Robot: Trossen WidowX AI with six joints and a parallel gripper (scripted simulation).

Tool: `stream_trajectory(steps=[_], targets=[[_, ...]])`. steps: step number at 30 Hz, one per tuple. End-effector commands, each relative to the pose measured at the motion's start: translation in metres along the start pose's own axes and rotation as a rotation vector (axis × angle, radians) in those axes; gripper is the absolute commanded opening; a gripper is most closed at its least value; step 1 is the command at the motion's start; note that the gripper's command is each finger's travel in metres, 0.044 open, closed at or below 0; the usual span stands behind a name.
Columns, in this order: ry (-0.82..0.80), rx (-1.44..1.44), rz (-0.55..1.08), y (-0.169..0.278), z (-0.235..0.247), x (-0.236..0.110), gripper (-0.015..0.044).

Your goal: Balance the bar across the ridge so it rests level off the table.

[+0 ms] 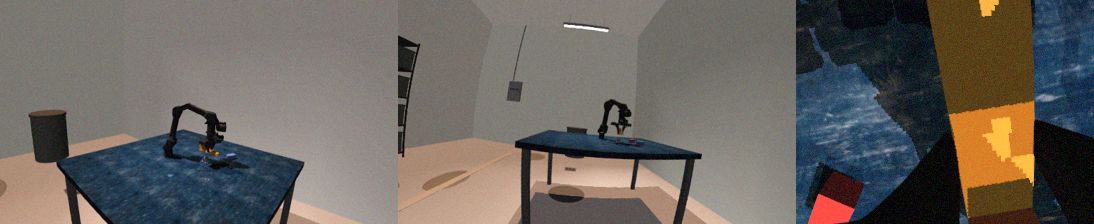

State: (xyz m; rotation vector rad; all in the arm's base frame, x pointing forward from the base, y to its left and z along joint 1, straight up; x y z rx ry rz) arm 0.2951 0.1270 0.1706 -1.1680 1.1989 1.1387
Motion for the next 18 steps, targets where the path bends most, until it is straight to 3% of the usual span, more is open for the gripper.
stream_trajectory(steps=[1,18], targets=[[0.001,0.005,0.009,0.001,-0.002,0.009,0.0000],[0.002,0.007,0.009,0.001,-0.006,0.027,0.0000]])
Point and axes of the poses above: the point midway between the two fingers, 35 mm back from their tips, its own x axis out along the fingers, its own z axis across the jaws, y = z × x, the point moved 4 cm from there along -x, back along the fingers
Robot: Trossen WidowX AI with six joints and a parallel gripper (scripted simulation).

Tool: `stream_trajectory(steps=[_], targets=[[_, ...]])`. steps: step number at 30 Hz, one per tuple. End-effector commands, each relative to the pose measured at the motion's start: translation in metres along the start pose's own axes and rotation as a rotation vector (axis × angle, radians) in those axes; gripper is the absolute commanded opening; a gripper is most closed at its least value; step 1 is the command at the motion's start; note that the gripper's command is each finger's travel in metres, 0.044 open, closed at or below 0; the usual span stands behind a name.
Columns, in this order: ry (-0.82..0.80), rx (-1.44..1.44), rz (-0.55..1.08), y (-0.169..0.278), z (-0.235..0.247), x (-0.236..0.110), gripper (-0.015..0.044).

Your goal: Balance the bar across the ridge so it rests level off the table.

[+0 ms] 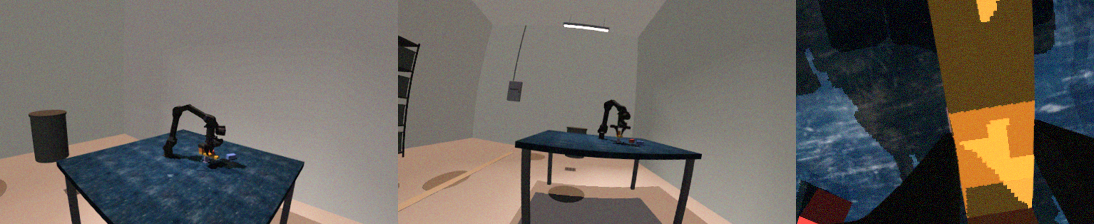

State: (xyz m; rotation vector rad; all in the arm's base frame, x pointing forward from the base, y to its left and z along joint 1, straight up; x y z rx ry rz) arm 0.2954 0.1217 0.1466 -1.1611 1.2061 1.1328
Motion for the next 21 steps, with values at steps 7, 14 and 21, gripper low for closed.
stream_trajectory(steps=[7,14,21], targets=[[0.000,-0.003,0.007,0.0011,-0.0007,0.0013,0.0000],[0.000,-0.003,0.007,0.0011,-0.0008,0.0016,0.0000],[0.000,-0.003,0.007,0.0012,-0.0008,0.0022,0.0000]])
Point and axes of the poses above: the point midway between the two fingers, 35 mm back from their tips, its own x axis out along the fingers, its own z axis across the jaws, y = z × x, the point moved 4 cm from there along -x, back along the fingers
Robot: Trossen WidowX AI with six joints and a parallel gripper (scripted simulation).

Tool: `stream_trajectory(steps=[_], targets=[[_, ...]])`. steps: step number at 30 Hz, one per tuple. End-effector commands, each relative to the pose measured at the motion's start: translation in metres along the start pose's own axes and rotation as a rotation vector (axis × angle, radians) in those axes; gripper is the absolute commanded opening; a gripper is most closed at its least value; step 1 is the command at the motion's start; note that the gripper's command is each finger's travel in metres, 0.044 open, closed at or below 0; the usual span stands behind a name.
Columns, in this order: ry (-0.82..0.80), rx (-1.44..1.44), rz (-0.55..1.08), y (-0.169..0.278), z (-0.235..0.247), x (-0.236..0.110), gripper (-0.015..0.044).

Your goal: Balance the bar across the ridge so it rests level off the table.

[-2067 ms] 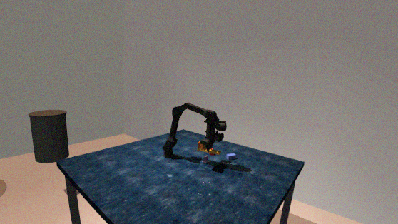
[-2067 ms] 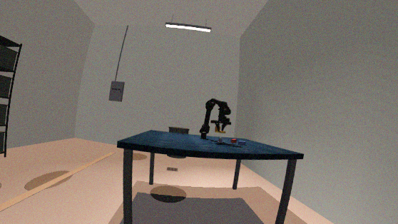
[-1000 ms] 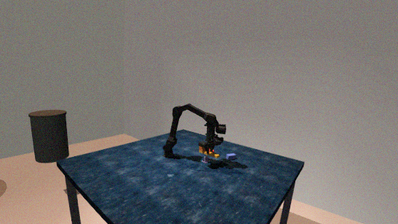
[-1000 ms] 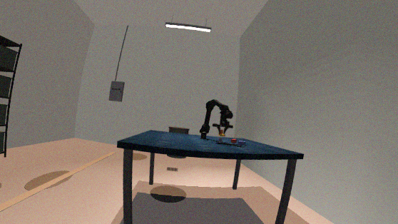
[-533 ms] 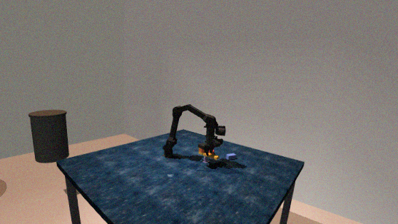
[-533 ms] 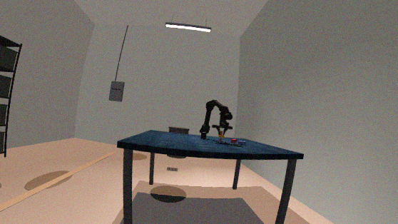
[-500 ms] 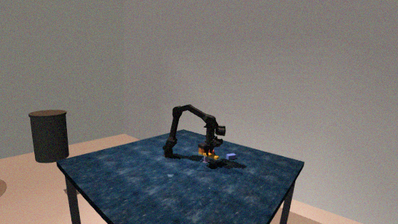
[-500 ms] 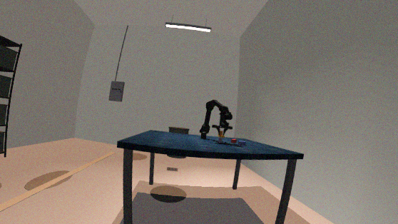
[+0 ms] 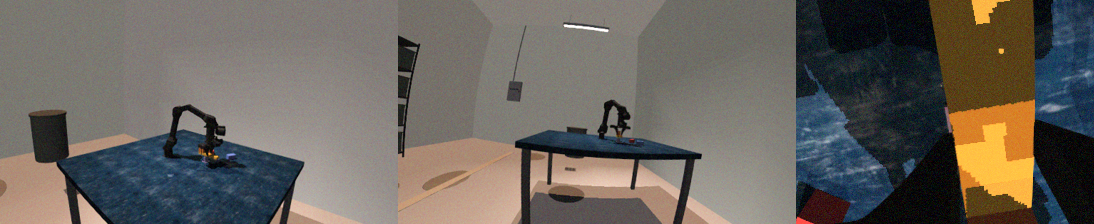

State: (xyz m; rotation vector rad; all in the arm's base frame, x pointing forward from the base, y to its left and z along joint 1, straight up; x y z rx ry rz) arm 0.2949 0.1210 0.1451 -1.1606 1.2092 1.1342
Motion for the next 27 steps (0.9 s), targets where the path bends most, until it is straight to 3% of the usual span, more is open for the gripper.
stream_trajectory(steps=[1,27], targets=[[-0.001,-0.003,0.004,0.0007,-0.0001,0.0007,0.0000],[-0.001,-0.003,0.004,0.0008,-0.0001,0.0029,0.0000]])
Point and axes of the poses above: the point midway between the two fingers, 35 mm back from their tips, its own x axis out along the fingers, its own z axis across the jaws, y = z × x, the point moved 4 cm from there along -x, back along the fingers
